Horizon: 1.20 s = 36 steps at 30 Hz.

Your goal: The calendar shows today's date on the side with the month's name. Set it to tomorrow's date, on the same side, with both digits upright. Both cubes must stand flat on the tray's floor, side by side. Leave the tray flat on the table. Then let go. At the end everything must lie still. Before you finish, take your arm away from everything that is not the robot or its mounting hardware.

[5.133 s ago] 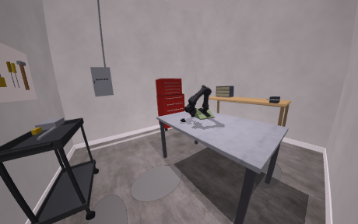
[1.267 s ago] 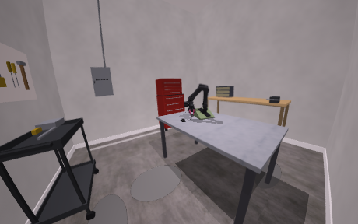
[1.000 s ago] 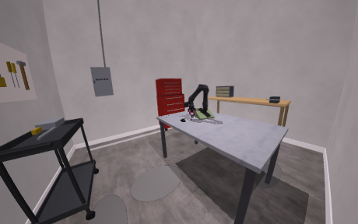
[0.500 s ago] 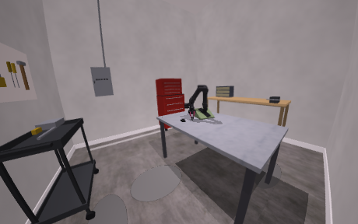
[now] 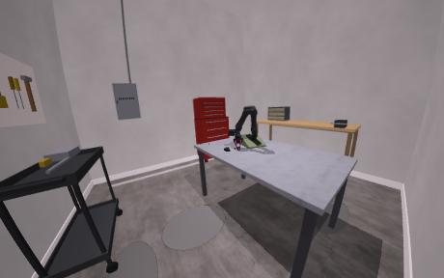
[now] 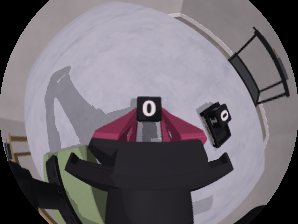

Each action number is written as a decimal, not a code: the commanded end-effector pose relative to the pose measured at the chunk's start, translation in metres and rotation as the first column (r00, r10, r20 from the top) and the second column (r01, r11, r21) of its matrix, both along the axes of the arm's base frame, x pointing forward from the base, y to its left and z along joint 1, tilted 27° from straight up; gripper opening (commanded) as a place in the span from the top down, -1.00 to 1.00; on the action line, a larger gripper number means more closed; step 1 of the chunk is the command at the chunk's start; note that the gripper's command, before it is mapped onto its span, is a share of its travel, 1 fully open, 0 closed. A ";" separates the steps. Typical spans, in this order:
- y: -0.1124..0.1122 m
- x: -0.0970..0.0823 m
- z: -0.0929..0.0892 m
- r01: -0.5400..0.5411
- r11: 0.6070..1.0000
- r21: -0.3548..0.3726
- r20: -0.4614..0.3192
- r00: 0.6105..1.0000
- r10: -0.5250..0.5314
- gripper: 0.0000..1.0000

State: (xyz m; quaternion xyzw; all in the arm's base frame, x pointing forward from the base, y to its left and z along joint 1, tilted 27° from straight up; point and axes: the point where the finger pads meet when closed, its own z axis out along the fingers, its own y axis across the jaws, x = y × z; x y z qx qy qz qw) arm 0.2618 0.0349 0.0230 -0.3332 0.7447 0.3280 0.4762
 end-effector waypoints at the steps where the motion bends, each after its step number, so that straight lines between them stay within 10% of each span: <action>1: -0.003 0.007 0.001 0.012 1.000 -0.002 0.031 0.999 -0.012 0.49; 36: 0.001 0.008 -0.006 0.012 1.000 -0.002 0.031 0.999 -0.012 0.49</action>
